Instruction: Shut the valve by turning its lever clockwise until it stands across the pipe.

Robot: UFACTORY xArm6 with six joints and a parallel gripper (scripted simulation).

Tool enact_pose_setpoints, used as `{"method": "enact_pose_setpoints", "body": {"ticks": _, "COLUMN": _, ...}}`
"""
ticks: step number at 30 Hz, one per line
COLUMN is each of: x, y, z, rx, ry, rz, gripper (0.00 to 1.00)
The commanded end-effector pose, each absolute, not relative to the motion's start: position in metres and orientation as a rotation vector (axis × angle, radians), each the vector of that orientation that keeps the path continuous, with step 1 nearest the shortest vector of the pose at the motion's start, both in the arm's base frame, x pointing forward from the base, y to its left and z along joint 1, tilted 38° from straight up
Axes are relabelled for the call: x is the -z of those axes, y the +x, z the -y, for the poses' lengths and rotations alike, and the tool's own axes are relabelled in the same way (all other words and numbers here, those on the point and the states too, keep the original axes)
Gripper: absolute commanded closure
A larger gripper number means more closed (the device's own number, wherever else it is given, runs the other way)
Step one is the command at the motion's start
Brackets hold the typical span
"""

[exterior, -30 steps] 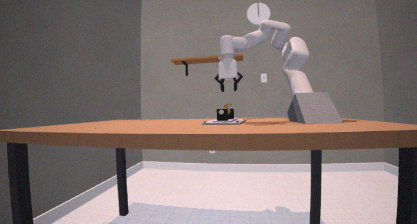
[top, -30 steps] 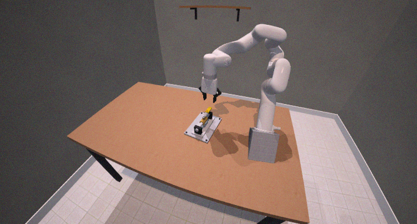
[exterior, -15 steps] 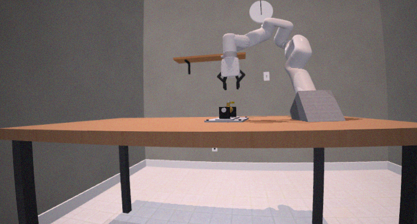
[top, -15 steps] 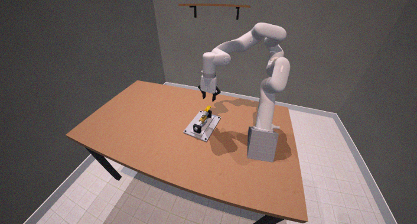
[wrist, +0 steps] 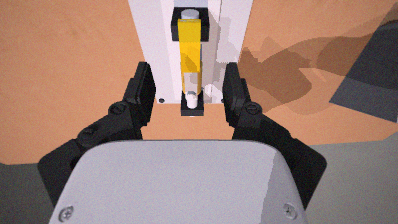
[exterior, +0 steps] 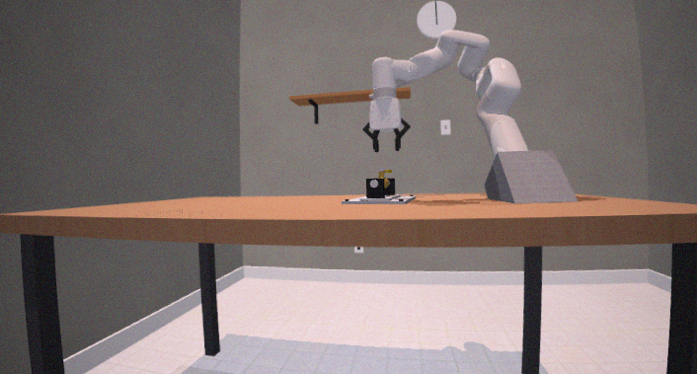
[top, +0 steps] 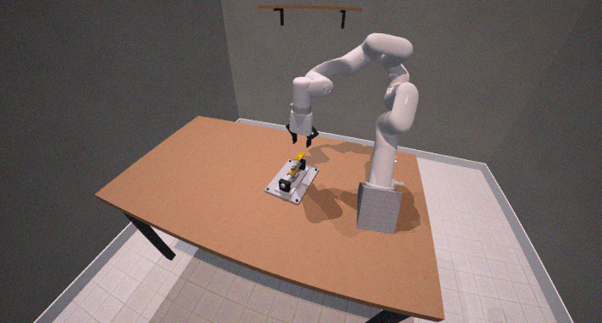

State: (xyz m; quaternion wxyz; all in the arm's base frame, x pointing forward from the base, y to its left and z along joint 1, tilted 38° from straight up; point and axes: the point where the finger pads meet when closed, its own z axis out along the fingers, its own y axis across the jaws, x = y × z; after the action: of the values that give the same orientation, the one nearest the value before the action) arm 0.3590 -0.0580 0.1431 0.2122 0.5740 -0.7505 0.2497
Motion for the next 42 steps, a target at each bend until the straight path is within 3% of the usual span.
{"method": "enact_pose_setpoints", "body": {"ticks": 1, "x": -0.141, "y": 0.36, "z": 0.059, "rx": -0.696, "ry": 1.595, "rz": 2.086, "gripper": 0.32}}
{"method": "enact_pose_setpoints", "body": {"ticks": 42, "x": -0.103, "y": 0.358, "z": 0.089, "rx": -0.696, "ry": 1.595, "rz": 2.086, "gripper": 0.32}}
